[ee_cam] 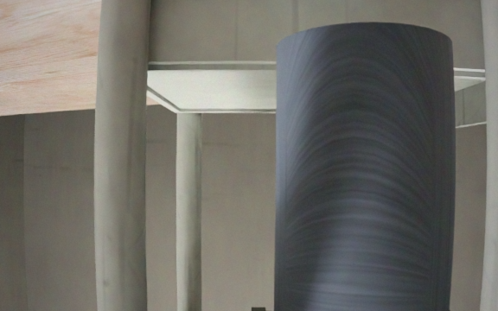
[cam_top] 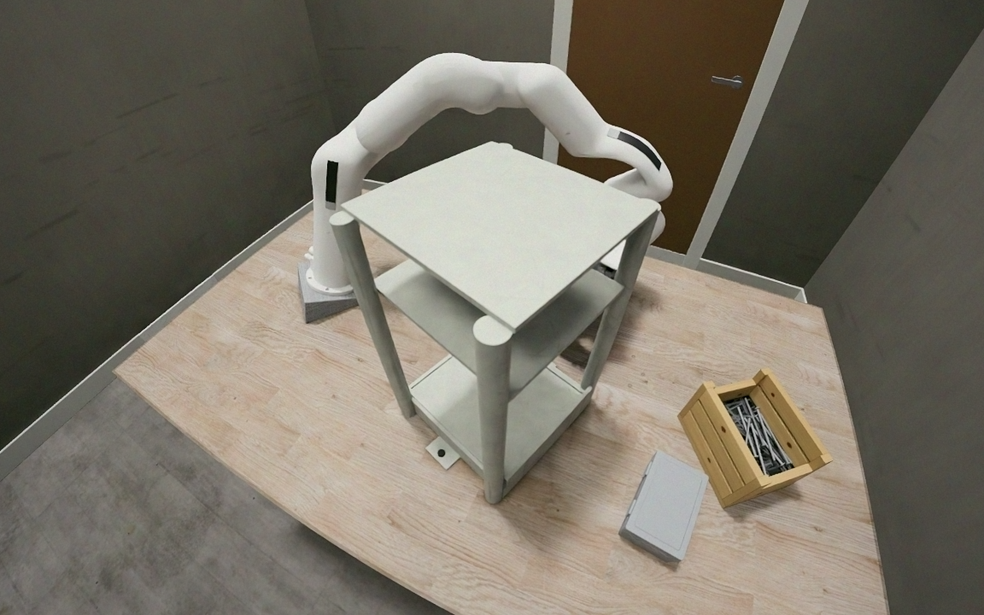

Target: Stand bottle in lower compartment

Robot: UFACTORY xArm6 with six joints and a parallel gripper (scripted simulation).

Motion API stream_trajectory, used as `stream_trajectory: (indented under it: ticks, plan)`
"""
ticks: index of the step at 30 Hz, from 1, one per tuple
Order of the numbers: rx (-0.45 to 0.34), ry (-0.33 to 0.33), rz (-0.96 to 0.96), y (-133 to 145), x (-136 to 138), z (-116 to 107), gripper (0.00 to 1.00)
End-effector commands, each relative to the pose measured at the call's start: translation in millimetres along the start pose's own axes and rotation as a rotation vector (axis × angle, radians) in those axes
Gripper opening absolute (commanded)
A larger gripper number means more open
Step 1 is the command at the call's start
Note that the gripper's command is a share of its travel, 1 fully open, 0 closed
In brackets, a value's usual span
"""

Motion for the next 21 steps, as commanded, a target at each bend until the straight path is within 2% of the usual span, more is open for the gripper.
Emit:
stream_trajectory:
  ticks: [1, 21]
  plan:
    - [0.003, 0.002, 0.004, 2, 0, 8, 0.0]
    - [0.003, 0.002, 0.004, 2, 0, 57, 0.0]
Point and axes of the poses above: the point where the finger pads meet when closed, its own z axis out along the fingers, its own x axis across the jaws, y = z × x, the point moved 6 cm from there along -z, back along the fingers, and after that the axes turned 6 degrees about -z, right-handed, at the moved point
